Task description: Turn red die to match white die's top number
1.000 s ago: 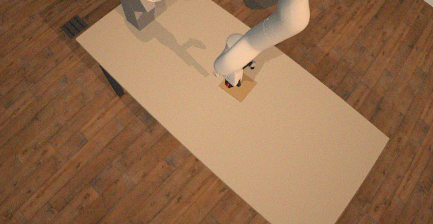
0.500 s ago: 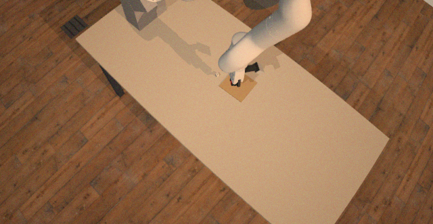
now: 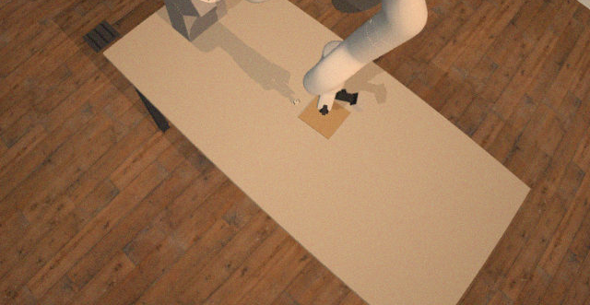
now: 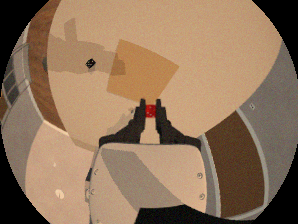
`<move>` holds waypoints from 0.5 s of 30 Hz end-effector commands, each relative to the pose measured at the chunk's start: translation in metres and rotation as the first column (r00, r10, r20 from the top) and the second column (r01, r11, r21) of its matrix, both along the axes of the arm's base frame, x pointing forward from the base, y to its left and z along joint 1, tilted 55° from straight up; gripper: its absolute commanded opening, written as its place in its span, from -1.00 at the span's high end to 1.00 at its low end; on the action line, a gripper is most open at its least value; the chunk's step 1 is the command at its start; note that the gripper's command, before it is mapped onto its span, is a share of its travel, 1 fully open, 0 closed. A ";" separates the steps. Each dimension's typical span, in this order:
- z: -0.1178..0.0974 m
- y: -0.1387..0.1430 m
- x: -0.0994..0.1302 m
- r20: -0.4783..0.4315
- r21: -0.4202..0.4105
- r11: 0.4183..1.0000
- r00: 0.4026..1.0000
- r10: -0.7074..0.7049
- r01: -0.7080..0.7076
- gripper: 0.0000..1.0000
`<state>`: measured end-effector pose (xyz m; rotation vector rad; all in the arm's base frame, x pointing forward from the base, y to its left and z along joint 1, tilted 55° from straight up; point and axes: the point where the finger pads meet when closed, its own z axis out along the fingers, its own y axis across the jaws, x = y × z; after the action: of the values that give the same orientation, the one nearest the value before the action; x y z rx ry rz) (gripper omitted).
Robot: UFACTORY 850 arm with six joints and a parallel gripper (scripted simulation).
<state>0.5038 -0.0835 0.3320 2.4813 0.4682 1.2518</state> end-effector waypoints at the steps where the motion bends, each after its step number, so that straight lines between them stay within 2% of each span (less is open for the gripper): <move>1: 0.003 0.008 0.002 0.016 0.153 0.985 0.997 -0.082 0.079 0.78; 9: 0.006 0.020 0.003 0.009 0.348 0.917 0.977 -0.213 0.196 0.78; 11: 0.006 0.020 0.003 0.009 0.348 0.917 0.977 -0.213 0.196 0.78; 15: 0.007 0.024 0.004 0.002 0.401 0.888 0.969 -0.249 0.227 0.78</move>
<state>0.5071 -0.0624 0.3378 2.6860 -0.0575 1.3933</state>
